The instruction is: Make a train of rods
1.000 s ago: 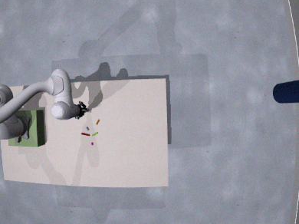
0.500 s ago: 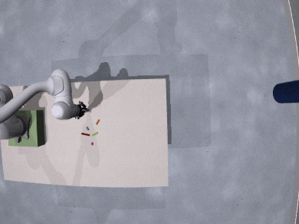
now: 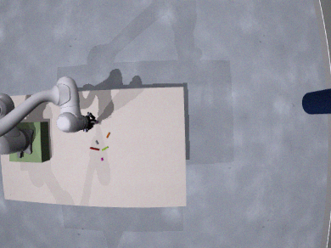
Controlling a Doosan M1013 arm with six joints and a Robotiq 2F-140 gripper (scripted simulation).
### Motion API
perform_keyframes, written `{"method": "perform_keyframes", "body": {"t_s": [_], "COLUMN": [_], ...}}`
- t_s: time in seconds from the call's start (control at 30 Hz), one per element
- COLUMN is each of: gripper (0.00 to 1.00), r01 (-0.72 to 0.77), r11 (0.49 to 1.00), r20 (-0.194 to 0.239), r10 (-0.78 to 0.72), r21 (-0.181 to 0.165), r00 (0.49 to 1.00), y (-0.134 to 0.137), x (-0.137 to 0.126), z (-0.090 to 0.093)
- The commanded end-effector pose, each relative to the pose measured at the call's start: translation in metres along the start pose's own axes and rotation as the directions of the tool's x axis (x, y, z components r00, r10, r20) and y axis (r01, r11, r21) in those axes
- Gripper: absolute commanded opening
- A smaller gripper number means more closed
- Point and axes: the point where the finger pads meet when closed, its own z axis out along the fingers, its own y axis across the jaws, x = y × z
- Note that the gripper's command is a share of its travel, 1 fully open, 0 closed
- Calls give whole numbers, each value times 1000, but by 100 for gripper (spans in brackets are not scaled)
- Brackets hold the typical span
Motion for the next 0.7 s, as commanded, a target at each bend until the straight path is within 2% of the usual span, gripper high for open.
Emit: {"method": "perform_keyframes", "body": {"t_s": [0.0,0.67], "gripper": [3,3], "r01": [0,0], "r11": [1000,1000], "r20": [0,0], "r10": [0,0], "r21": [0,0], "r00": [1000,1000], "y": [0,0], "x": [0,0], "z": [0,11]}}
